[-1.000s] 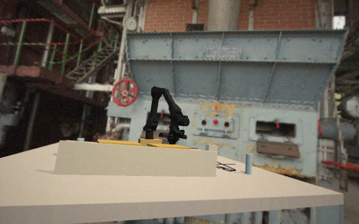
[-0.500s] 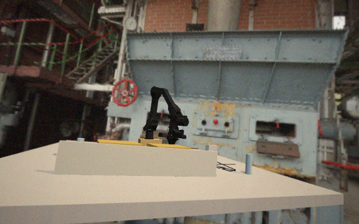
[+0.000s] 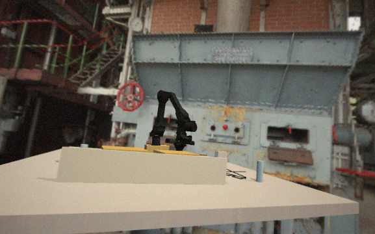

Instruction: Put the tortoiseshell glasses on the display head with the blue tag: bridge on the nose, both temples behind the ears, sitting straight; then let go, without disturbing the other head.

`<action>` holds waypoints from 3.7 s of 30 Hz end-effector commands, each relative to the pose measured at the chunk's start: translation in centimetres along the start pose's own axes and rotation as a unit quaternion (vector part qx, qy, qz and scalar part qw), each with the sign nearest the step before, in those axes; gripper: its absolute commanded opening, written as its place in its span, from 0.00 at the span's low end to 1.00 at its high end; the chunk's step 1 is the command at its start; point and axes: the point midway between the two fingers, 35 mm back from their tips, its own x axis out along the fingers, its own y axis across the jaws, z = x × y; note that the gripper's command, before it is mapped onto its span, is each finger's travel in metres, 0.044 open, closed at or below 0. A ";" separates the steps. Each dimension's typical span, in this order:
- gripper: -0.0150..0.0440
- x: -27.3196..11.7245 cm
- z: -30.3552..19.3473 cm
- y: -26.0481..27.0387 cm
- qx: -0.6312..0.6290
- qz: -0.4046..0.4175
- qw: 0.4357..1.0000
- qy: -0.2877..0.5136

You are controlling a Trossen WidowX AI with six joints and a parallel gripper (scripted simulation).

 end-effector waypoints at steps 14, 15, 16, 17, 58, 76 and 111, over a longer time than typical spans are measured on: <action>0.25 -2.0 1.0 0.1 -0.001 0.000 1.000 0.000; 0.25 -2.6 1.1 0.1 -0.001 0.000 1.000 0.000; 0.25 -3.2 1.1 0.1 -0.001 0.000 1.000 0.000; 0.25 -3.8 1.2 0.1 -0.001 0.000 1.000 0.000; 0.25 -2.6 7.9 3.6 -0.001 0.002 1.000 -0.003; 0.25 -0.2 8.3 2.9 -0.001 0.001 1.000 -0.003; 0.25 -0.2 10.3 1.0 -0.001 0.000 1.000 -0.004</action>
